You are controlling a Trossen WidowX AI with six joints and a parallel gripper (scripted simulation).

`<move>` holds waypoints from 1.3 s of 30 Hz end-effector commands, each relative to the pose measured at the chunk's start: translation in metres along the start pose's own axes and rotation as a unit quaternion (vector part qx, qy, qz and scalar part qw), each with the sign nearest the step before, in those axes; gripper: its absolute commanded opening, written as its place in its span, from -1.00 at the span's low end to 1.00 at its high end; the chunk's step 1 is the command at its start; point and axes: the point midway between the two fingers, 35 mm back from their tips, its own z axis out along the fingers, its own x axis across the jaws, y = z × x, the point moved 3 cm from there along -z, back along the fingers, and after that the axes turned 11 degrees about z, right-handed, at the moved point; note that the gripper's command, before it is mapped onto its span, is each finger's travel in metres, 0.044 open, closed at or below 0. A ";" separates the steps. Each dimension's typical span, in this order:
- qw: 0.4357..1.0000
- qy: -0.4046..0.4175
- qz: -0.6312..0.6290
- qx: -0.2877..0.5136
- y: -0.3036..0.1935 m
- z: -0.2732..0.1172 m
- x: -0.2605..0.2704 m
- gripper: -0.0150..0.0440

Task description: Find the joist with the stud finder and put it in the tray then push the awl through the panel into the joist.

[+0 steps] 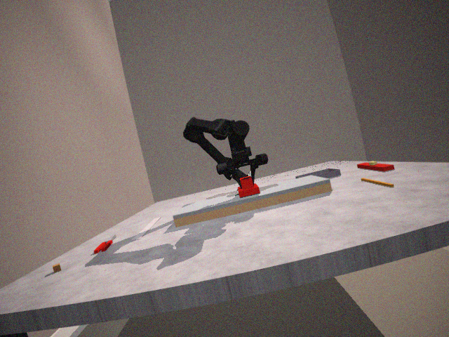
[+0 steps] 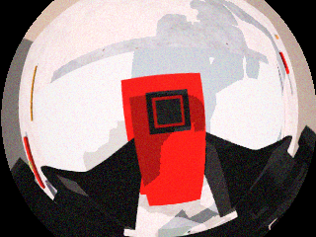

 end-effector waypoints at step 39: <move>1.000 0.007 0.001 0.001 -0.031 -0.003 0.157 -0.49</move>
